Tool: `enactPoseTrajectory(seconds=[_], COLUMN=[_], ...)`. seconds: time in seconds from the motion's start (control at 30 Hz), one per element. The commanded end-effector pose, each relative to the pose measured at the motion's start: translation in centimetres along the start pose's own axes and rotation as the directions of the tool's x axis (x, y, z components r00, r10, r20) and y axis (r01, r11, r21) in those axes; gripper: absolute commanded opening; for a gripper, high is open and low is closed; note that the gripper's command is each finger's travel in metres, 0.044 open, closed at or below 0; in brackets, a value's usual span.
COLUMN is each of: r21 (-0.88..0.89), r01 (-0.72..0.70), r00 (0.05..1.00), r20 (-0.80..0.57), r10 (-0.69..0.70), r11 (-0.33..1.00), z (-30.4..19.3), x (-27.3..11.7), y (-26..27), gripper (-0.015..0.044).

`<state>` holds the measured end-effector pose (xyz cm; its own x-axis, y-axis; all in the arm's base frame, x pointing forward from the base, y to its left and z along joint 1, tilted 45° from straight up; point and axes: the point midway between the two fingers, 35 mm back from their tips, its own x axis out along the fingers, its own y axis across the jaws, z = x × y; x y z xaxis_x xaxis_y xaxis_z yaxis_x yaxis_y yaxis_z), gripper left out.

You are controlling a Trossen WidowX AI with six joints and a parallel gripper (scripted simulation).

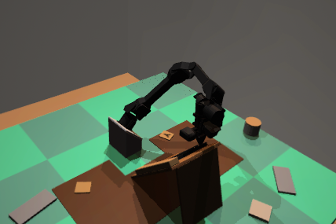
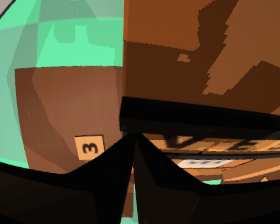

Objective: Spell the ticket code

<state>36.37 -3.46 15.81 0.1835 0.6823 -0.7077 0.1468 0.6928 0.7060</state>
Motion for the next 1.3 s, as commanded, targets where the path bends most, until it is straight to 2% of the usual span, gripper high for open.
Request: enactPoseTrajectory(seconds=[0.0, 0.8, 1.27], r21=[-0.003, -0.003, -0.002], r01=[-0.002, -0.002, -0.002], r00=[1.0, 1.0, 1.0], r20=[-0.003, -0.003, -0.004], r10=[0.002, 0.002, 0.002], r11=[1.0, 1.0, 1.0], z=[-0.1, -0.1, -1.4], x=[0.2, 0.2, -1.5], y=[-0.2, -1.0, -0.7], gripper=[0.0, 0.0, 0.0])
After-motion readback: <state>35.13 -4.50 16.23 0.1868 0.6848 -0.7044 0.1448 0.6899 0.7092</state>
